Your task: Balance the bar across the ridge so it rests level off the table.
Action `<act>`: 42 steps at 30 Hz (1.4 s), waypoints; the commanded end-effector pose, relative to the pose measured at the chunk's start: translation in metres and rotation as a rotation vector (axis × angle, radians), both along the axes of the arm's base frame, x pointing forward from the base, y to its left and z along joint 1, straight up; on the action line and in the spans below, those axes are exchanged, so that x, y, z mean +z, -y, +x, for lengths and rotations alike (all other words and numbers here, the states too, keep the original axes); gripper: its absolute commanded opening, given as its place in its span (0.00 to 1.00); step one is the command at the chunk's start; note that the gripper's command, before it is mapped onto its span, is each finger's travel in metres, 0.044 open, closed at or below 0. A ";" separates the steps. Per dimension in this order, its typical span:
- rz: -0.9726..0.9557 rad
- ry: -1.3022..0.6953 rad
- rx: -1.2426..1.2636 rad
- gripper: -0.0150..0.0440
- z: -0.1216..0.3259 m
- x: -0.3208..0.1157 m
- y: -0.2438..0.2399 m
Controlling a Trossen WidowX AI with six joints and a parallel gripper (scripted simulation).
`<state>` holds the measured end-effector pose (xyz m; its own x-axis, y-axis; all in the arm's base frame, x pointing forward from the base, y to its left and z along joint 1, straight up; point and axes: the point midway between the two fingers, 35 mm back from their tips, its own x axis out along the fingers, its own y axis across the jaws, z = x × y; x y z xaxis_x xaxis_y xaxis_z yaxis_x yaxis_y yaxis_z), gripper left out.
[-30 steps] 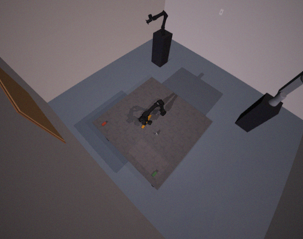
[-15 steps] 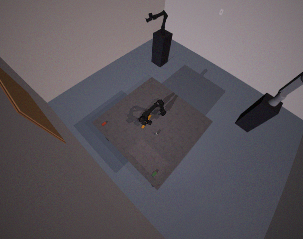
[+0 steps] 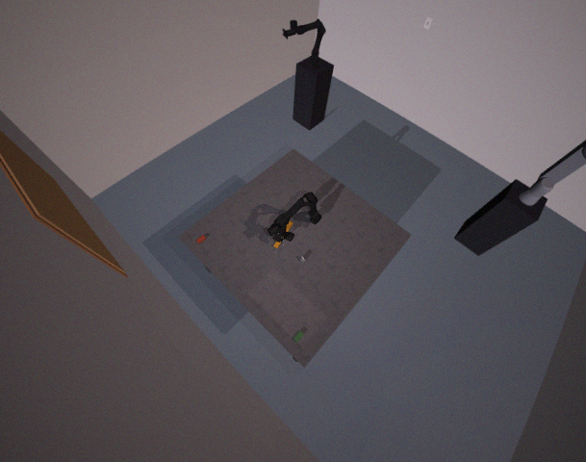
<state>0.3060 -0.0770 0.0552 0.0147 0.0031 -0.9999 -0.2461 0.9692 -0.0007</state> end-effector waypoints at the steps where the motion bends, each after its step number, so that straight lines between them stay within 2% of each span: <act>1: -0.005 0.010 0.001 0.25 0.003 0.014 0.001; 27: -0.009 0.009 0.003 0.25 -0.001 0.082 0.001; 42: -0.005 0.010 -0.089 0.25 0.017 0.086 -0.030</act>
